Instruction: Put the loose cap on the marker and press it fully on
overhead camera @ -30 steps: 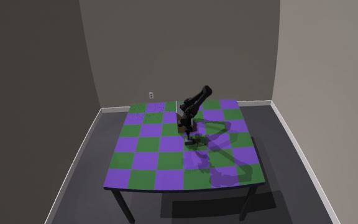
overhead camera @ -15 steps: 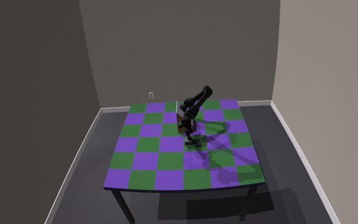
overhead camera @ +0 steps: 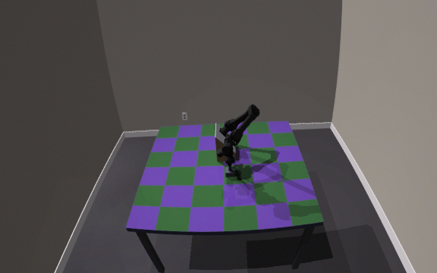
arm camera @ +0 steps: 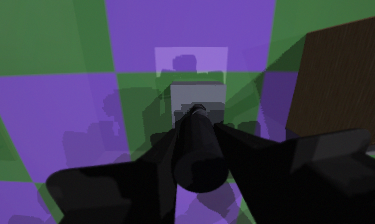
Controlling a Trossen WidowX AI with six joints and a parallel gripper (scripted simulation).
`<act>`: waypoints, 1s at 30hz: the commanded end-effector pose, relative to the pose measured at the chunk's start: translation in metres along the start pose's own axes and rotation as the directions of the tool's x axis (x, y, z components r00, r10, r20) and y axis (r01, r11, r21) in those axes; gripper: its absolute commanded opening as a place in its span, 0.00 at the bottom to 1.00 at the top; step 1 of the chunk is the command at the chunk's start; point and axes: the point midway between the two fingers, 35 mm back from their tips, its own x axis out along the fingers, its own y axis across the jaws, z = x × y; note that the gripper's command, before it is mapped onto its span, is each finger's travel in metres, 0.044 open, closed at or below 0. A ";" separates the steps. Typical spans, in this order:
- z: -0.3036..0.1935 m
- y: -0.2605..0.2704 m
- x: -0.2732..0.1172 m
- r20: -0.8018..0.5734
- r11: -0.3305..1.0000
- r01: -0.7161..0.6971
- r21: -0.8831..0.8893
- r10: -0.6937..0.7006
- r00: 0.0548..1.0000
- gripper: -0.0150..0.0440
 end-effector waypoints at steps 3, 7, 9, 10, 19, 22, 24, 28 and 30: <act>-0.003 -0.007 0.032 -0.014 0.999 0.050 -0.020 -0.050 0.999 0.25; -0.003 -0.007 0.038 -0.014 0.999 0.050 -0.020 -0.050 0.999 0.25; -0.002 -0.007 0.042 -0.014 0.999 0.050 -0.019 -0.050 0.999 0.25; -0.002 -0.007 0.043 -0.014 0.999 0.050 -0.019 -0.050 0.999 0.25; -0.002 -0.008 0.057 -0.015 0.999 0.050 -0.019 -0.050 0.999 0.25; -0.003 -0.009 0.061 -0.015 0.999 0.050 -0.019 -0.050 0.999 0.25; -0.003 -0.009 0.062 -0.015 0.999 0.050 -0.019 -0.050 0.999 0.25; -0.002 -0.010 0.062 -0.015 0.999 0.050 -0.019 -0.050 0.999 0.25; -0.002 -0.010 0.063 -0.015 0.999 0.050 -0.019 -0.050 0.999 0.25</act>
